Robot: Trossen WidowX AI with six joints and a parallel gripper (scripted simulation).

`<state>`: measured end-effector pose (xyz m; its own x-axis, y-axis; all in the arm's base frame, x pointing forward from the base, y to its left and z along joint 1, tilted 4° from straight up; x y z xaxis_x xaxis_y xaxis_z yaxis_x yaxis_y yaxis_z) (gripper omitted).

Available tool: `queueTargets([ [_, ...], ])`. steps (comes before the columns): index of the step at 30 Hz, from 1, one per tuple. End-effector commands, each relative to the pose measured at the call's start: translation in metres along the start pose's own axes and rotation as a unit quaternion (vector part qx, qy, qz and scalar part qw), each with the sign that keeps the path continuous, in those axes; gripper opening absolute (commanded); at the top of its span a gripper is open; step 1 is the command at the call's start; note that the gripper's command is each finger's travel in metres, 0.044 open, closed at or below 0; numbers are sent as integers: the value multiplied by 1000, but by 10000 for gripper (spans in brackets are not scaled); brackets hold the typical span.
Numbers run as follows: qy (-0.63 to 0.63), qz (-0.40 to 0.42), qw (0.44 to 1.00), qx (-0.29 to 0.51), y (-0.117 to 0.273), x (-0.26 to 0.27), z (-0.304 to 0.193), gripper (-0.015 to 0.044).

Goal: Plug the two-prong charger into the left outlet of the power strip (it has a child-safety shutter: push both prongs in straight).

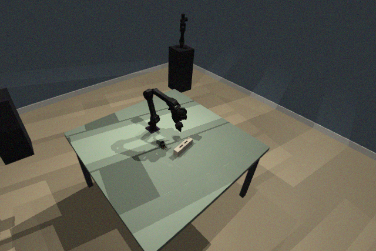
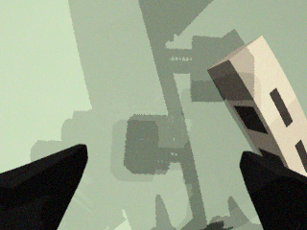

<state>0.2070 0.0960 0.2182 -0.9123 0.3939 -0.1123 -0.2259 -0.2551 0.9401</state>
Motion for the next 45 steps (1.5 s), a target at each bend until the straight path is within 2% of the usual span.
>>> queueTargets([
  [1,-55,-3,998,16,-1,-10,-7,440],
  [12,-205,-7,977,53,-5,-36,-31,440],
  [23,-350,-12,933,87,-7,-58,-59,440],
  [45,-612,-25,777,144,-7,-85,-126,440],
])
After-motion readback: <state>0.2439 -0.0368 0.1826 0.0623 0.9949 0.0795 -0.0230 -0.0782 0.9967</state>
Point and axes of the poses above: the point midway between the two fingers, 35 mm back from their tips, its own y axis back along the fingers, its own x axis across the jaws, z = x × y, the point moved 7 cm from there along y, back along the fingers, and after that the axes turned 1 degree about y, right-handed, at the moved point
